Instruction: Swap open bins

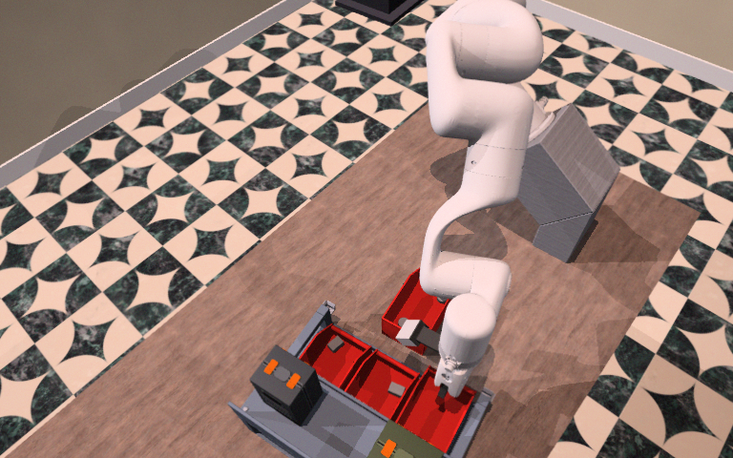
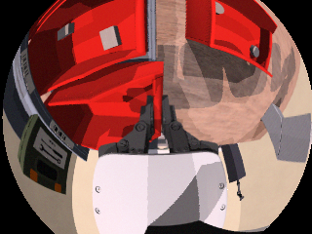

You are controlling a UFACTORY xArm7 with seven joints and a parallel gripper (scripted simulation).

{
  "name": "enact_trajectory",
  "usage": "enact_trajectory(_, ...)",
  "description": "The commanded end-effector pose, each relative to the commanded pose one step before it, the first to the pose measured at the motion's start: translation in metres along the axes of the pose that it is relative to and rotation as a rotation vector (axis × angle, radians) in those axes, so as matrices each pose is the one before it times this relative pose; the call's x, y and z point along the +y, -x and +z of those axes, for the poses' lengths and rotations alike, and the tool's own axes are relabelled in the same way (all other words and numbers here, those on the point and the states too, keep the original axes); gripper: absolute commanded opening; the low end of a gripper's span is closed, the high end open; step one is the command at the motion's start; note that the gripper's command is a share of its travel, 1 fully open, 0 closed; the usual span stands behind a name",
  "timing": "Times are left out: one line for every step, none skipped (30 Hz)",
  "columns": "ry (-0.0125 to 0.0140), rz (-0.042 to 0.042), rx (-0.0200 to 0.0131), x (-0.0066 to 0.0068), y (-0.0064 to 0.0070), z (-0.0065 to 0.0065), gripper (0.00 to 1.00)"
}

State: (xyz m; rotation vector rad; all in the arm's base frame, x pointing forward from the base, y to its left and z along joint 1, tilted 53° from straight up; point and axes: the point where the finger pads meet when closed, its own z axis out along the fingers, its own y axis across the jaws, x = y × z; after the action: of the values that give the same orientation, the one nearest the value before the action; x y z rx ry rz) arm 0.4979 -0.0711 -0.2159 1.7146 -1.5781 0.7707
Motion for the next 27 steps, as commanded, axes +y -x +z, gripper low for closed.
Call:
enact_trajectory(-0.00533, -0.00014, -0.00272, 0.00562, 0.00097, -0.0025, 0.0)
enact_trajectory(-0.00001, 0.0, 0.00001, 0.00209, 0.0, 0.0, 0.0)
enact_trajectory(0.00001, 0.0, -0.00001, 0.00217, 0.0, 0.0, 0.0)
enact_trajectory(-0.00001, 0.0, 0.00001, 0.00225, 0.0, 0.0, 0.0)
enact_trajectory(0.00001, 0.0, -0.00001, 0.00233, 0.0, 0.0, 0.0)
enact_trajectory(-0.00001, 0.0, 0.00001, 0.00241, 0.0, 0.0, 0.0)
enact_trajectory(0.00001, 0.0, -0.00001, 0.00249, 0.0, 0.0, 0.0)
enact_trajectory(-0.00001, 0.0, 0.00001, 0.00256, 0.0, 0.0, 0.0)
enact_trajectory(0.0, 0.0, 0.0, 0.0, 0.0, 0.0, 0.0)
enact_trajectory(0.0, 0.0, 0.0, 0.0, 0.0, 0.0, 0.0)
enact_trajectory(0.00001, 0.0, -0.00001, 0.00263, 0.0, 0.0, 0.0)
enact_trajectory(-0.00001, 0.0, 0.00001, 0.0027, 0.0, 0.0, 0.0)
enact_trajectory(0.00001, 0.0, -0.00001, 0.00276, 0.0, 0.0, 0.0)
enact_trajectory(-0.00001, 0.0, 0.00001, 0.00282, 0.0, 0.0, 0.0)
enact_trajectory(0.0, 0.0, 0.0, 0.00288, 0.0, 0.0, 0.0)
enact_trajectory(0.0, 0.0, 0.0, 0.00293, 0.0, 0.0, 0.0)
enact_trajectory(0.0, 0.0, 0.0, 0.00298, 0.0, 0.0, 0.0)
enact_trajectory(0.00001, 0.0, -0.00001, 0.00302, 0.0, 0.0, 0.0)
enact_trajectory(-0.00001, 0.0, 0.00001, 0.00306, 0.0, 0.0, 0.0)
enact_trajectory(0.0, 0.0, 0.0, 0.00309, 0.0, 0.0, 0.0)
enact_trajectory(0.00001, 0.0, -0.00001, 0.00312, 0.0, 0.0, 0.0)
enact_trajectory(-0.00001, 0.0, 0.00001, 0.00314, 0.0, 0.0, 0.0)
enact_trajectory(0.00001, 0.0, -0.00001, 0.00316, 0.0, 0.0, 0.0)
enact_trajectory(0.00003, 0.0, -0.00002, 0.00317, -0.00001, 0.0, 0.0)
enact_trajectory(0.0, 0.0, 0.0, 0.00317, 0.0, 0.0, 0.0)
enact_trajectory(0.0, 0.0, 0.0, 0.0, 0.0, 0.0, 0.0)
enact_trajectory(0.0, 0.0, 0.0, 0.0, 0.0, 0.0, 0.0)
